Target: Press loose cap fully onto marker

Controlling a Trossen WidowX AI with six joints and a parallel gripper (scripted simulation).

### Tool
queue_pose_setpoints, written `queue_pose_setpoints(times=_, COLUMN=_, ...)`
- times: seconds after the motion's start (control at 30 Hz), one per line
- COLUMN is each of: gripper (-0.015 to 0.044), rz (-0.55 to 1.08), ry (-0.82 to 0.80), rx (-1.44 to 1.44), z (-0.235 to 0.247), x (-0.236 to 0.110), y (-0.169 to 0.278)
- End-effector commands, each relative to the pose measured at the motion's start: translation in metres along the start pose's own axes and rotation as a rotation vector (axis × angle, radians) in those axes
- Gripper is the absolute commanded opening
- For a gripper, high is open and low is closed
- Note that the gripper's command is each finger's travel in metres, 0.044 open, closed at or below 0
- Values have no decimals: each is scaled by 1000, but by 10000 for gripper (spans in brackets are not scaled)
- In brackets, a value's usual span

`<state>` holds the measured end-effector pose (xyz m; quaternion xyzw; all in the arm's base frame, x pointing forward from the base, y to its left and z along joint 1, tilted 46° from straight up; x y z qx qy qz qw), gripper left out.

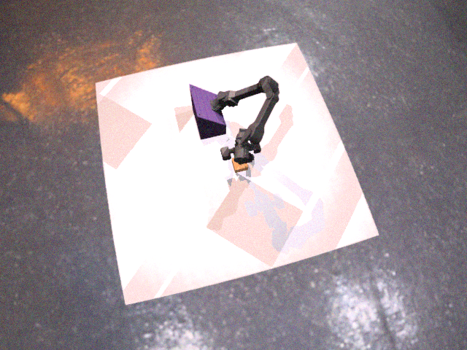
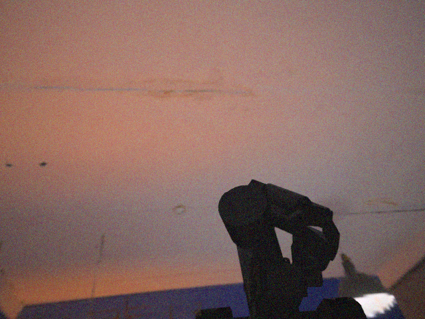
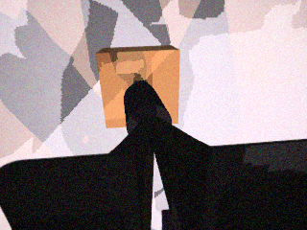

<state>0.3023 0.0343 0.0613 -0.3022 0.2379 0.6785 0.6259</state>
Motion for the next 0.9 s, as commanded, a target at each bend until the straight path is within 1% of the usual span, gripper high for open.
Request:
queue_pose_setpoints(times=0.0, gripper=0, rz=-1, ry=1, rx=-1, z=0, x=-2, y=0)
queue_pose_setpoints(times=0.1, gripper=0, rz=-1, ry=6, rx=2, z=-1, x=-21, y=-3)
queue_pose_setpoints(times=0.2, gripper=0, rz=0, ry=12, rx=8, z=-3, x=-60, y=-3)
queue_pose_setpoints(times=0.27, gripper=0, rz=1, ry=7, rx=5, z=-2, x=-79, y=-2)
queue_pose_setpoints(times=0.33, gripper=0, rz=1, ry=3, rx=2, z=-1, x=-89, y=-1)
queue_pose_setpoints(times=0.43, gripper=0, rz=1, ry=3, rx=1, z=-1, x=-90, y=-1)
queue_pose_setpoints(times=0.87, gripper=341, rz=1, ry=3, rx=1, z=-1, x=-90, y=-1)
Point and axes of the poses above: the point midway between the two fingers, 35 mm back from their tips, its own x axis out along the fingers, its own z axis across the jaws, y = z × x, the point moved 2 cm from there along -x, back along the fingers, and after that the axes turned 3 degrees about -x, right-handed, at the moved point
